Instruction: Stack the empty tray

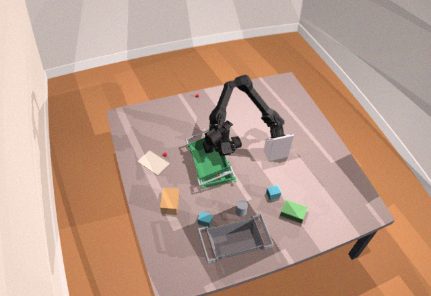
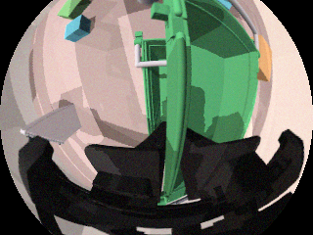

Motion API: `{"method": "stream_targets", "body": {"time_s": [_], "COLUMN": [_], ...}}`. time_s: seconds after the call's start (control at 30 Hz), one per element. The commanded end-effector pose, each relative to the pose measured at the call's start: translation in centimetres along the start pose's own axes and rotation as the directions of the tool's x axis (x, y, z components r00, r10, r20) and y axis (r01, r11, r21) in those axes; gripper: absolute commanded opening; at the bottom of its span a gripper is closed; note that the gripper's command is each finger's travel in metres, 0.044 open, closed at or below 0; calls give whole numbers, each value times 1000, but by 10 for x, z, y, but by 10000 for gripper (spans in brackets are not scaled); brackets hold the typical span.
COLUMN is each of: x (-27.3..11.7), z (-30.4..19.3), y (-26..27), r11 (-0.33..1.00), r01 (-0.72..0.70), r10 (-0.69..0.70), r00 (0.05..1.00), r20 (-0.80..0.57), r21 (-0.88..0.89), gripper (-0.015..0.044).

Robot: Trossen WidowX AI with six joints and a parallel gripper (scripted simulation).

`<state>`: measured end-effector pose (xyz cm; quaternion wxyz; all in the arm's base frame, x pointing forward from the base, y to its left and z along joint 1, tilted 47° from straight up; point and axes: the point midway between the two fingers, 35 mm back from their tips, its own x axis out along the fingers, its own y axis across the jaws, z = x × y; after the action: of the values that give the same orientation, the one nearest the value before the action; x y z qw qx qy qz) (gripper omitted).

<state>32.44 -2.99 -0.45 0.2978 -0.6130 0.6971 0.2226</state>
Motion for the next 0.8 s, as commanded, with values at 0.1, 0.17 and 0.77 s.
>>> {"method": "stream_targets", "body": {"time_s": [0.1,0.17,0.77], "x": [3,3,9], "z": [-1,-1,-1], "y": [5,5,9], "r11": [1000,1000,1000], "r01": [-18,-18,-18], "r10": [18,18,18], "r00": [1000,1000,1000], "r20": [-3,-3,-4], "r21": [-17,-17,-17], "gripper": [0,0,0]}}
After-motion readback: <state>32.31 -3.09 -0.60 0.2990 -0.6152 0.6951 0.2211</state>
